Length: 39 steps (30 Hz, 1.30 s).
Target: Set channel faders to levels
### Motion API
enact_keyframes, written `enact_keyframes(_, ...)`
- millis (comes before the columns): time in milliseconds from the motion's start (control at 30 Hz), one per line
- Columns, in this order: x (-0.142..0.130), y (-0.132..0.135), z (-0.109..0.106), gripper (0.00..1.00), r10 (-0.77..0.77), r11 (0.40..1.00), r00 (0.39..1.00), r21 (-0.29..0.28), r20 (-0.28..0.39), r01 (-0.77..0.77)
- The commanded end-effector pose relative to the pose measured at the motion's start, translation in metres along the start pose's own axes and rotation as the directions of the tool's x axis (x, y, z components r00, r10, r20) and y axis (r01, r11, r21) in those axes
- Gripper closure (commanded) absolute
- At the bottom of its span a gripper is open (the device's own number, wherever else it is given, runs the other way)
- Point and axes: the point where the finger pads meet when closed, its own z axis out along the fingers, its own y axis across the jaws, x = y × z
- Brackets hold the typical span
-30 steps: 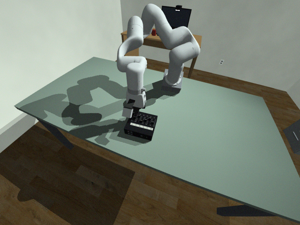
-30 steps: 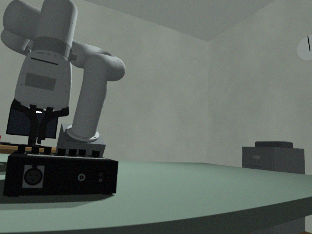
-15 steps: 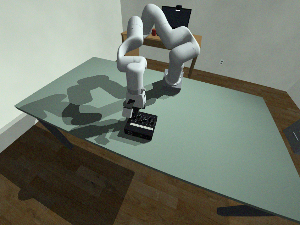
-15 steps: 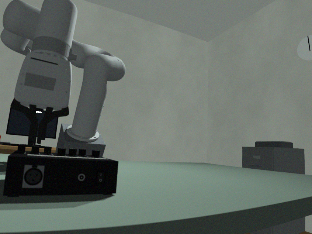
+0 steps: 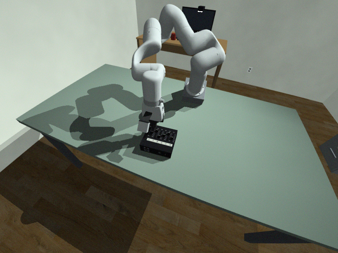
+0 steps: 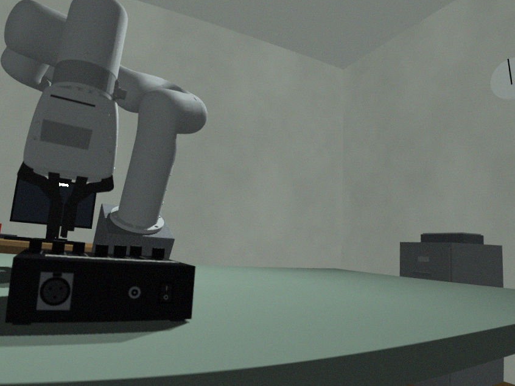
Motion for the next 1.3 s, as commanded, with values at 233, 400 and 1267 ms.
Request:
enact_keyframes(233, 0.0007, 0.0006, -0.0008, 1.0, 0.0, 1.0, 1.0, -0.002, -0.002, 0.0)
enact_keyframes(400, 0.0007, 0.0006, -0.0008, 1.0, 0.0, 1.0, 1.0, -0.002, -0.002, 0.0)
enact_keyframes(1267, 0.0007, 0.0006, 0.0044, 1.0, 0.0, 1.0, 1.0, -0.002, -0.002, 0.0)
